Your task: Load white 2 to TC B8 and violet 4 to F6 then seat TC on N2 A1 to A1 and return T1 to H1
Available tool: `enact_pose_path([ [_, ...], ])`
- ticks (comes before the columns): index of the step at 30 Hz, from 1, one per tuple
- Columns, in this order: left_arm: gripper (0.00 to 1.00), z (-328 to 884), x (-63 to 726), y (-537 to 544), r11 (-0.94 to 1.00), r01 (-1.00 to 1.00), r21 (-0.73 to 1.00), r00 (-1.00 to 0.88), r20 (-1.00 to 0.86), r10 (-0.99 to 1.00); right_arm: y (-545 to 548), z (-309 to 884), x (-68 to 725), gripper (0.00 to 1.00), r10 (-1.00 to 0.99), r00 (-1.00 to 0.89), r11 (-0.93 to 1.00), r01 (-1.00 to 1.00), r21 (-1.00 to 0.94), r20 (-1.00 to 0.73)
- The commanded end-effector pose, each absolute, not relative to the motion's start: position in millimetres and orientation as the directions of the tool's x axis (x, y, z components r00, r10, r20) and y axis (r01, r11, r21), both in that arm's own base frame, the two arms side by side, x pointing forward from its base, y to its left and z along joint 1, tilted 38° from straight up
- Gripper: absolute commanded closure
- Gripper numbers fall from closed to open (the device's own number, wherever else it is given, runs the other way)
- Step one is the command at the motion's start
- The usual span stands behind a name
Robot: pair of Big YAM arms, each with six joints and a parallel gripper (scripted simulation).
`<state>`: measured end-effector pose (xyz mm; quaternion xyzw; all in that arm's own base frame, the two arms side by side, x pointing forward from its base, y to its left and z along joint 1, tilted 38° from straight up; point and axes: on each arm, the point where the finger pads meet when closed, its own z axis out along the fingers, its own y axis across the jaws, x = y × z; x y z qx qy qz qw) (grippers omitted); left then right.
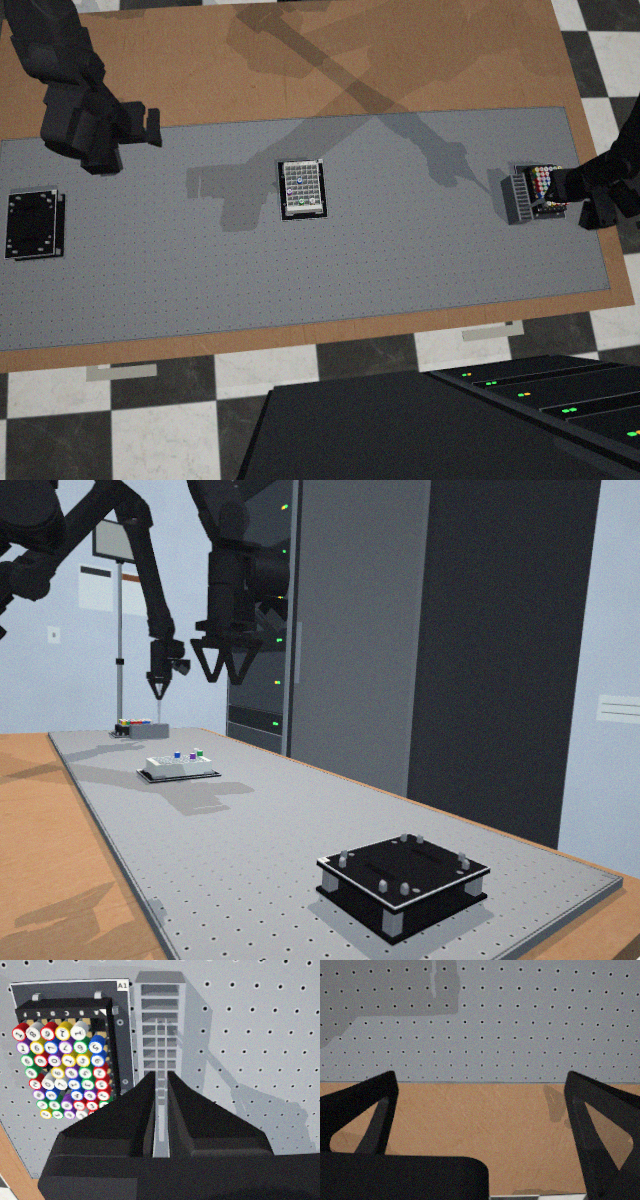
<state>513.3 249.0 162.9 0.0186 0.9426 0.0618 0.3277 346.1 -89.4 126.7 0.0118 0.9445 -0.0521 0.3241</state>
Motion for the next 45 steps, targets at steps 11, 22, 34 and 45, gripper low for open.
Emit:
enact_pose_path([
  [11, 0.93, 171.7, 535.4, 249.4, 0.989, -0.001, 0.145, -0.764, -0.638, 0.093, -91.0, 135.9, 350.6, 0.0, -0.012, -0.779, 0.994, 0.061, -0.094, -0.627],
  [22, 0.93, 168.7, 536.8, 249.6, 0.989, -0.001, 0.145, -0.765, -0.637, 0.093, -91.0, 135.9, 350.6, 0.0, -0.012, -0.779, 0.994, 0.061, -0.094, -0.627],
  [34, 0.93, 167.2, 539.0, 250.1, 0.989, -0.001, 0.145, -0.764, -0.638, 0.093, -91.0, 135.9, 350.6, 0.0, -0.012, -0.779, 0.994, 0.061, -0.094, -0.627],
  [45, 0.93, 165.5, 540.8, 250.4, 0.989, -0.001, 0.145, -0.764, -0.638, 0.093, -91.0, 135.9, 350.6, 0.0, -0.012, -0.779, 0.994, 0.061, -0.094, -0.627],
])
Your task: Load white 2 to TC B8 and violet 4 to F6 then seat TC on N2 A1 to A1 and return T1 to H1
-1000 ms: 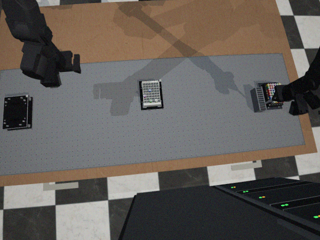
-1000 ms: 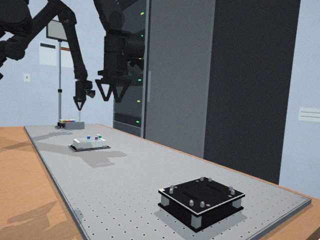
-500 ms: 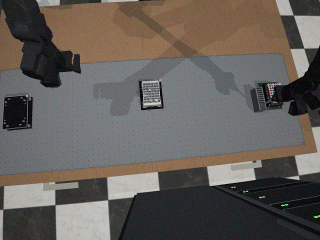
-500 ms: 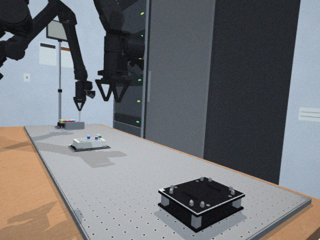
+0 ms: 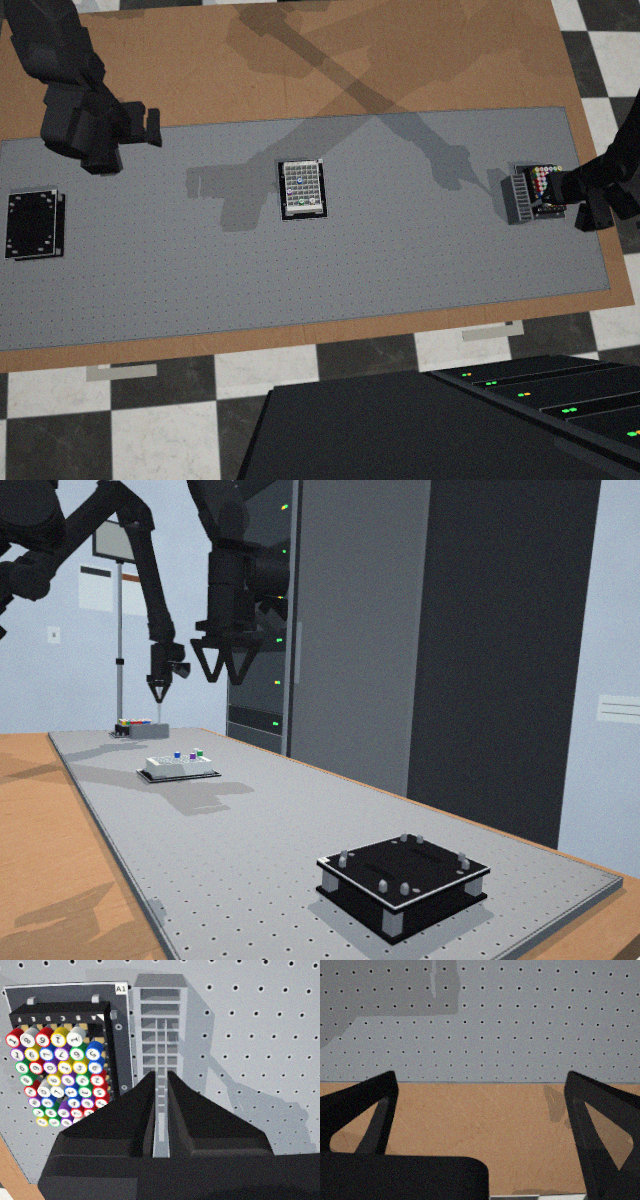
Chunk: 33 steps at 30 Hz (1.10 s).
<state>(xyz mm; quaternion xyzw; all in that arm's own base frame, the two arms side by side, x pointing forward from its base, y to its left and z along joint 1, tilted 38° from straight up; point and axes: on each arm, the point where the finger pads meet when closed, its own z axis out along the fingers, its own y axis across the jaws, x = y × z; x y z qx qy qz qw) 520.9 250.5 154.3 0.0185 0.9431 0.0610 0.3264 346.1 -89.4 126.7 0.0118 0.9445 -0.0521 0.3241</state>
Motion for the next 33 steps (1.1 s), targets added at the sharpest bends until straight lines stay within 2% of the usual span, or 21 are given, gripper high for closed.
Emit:
enact_pose_path([
  [1, 0.93, 165.4, 541.0, 250.5, 0.989, 0.0, 0.145, -0.764, -0.638, 0.093, -91.0, 135.9, 350.6, 0.0, -0.012, -0.779, 0.994, 0.061, -0.094, -0.627],
  [33, 0.93, 158.4, 545.2, 250.9, 0.99, -0.001, 0.144, -0.765, -0.638, 0.093, -91.0, 135.9, 350.6, 0.0, -0.012, -0.779, 0.994, 0.061, -0.094, -0.627],
])
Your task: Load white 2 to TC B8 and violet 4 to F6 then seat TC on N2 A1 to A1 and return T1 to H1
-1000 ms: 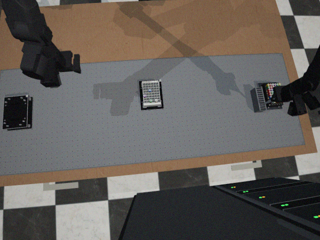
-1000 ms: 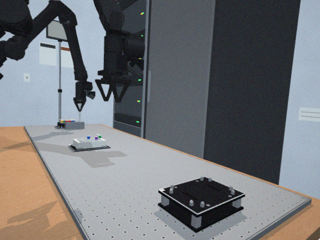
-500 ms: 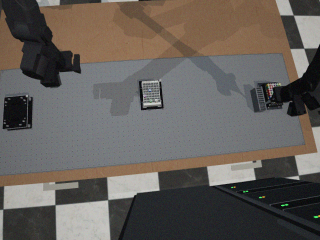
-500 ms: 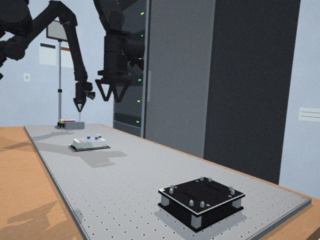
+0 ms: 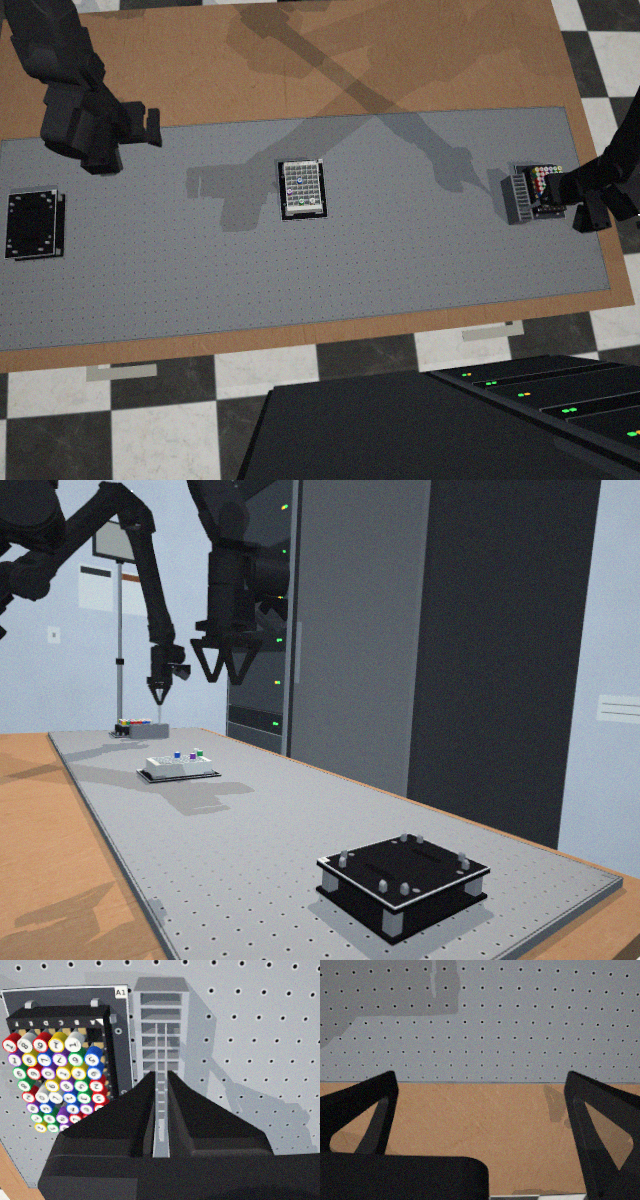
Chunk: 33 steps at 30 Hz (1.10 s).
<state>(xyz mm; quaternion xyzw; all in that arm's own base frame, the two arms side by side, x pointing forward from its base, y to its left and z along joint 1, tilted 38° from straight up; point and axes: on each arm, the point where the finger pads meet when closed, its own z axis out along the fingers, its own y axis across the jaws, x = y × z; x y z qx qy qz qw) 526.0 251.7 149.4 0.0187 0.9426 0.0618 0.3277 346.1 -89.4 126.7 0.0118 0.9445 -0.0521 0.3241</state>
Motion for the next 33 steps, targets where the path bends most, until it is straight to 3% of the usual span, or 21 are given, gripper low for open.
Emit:
enact_pose_path([
  [1, 0.93, 158.4, 545.2, 250.9, 0.99, -0.001, 0.144, -0.765, -0.638, 0.093, -91.0, 135.9, 350.6, 0.0, -0.012, -0.779, 0.994, 0.061, -0.094, -0.627],
  [33, 0.93, 150.0, 549.0, 251.0, 0.99, 0.0, 0.142, -0.767, -0.635, 0.091, -91.0, 135.9, 350.6, 0.0, -0.012, -0.779, 0.994, 0.061, -0.094, -0.627],
])
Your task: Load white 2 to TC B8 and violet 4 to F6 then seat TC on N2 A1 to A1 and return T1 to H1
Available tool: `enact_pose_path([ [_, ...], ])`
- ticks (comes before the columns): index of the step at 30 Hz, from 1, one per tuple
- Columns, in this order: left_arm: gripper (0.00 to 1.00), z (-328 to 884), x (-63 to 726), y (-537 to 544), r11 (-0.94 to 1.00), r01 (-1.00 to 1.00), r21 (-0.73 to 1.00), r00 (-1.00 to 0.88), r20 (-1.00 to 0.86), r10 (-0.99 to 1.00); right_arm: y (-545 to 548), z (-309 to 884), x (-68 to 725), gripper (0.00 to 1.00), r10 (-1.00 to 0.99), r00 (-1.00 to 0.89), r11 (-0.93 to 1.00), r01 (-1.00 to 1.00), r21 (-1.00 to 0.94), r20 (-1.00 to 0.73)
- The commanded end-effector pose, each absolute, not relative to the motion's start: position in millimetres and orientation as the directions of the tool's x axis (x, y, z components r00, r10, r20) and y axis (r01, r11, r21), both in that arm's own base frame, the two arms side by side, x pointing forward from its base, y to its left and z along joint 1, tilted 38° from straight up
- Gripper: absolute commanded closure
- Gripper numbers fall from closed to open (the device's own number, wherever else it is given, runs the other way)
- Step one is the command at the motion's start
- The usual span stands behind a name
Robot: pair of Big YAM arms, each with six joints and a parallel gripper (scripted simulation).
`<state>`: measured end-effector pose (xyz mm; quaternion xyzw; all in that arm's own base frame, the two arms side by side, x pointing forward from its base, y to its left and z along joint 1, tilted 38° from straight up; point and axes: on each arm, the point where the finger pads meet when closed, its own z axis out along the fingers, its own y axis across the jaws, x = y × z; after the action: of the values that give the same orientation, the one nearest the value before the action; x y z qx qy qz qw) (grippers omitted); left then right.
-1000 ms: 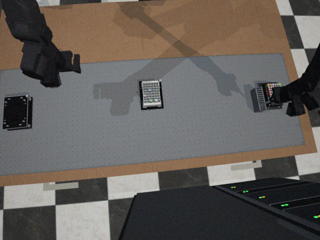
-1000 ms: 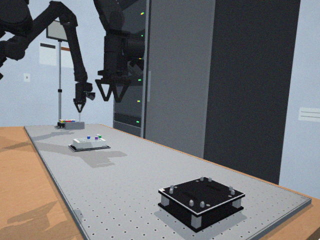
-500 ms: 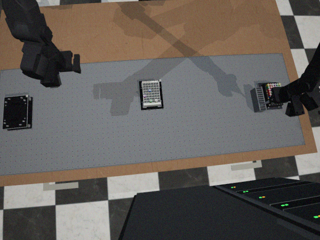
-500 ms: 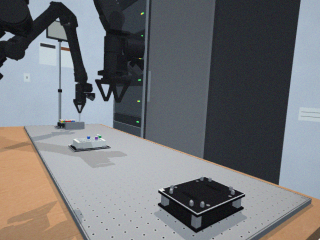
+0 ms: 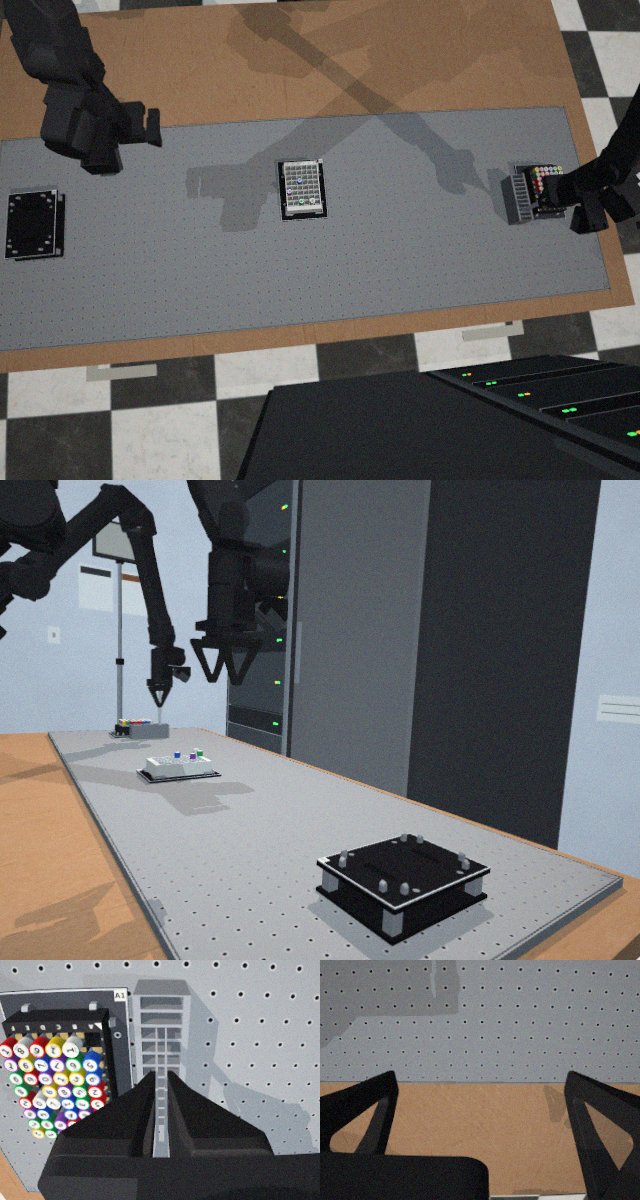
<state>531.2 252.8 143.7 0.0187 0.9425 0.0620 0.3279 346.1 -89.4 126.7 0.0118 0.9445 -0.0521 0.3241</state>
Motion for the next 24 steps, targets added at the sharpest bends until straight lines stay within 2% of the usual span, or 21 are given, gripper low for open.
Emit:
enact_pose_path([
  [1, 0.93, 150.0, 549.0, 251.0, 0.99, 0.0, 0.142, -0.767, -0.635, 0.091, -91.0, 135.9, 350.6, 0.0, -0.012, -0.779, 0.994, 0.061, -0.094, -0.627],
  [24, 0.93, 147.4, 553.5, 252.1, 0.99, -0.001, 0.144, -0.765, -0.637, 0.092, -91.0, 135.9, 350.6, 0.0, -0.012, -0.779, 0.994, 0.061, -0.094, -0.627],
])
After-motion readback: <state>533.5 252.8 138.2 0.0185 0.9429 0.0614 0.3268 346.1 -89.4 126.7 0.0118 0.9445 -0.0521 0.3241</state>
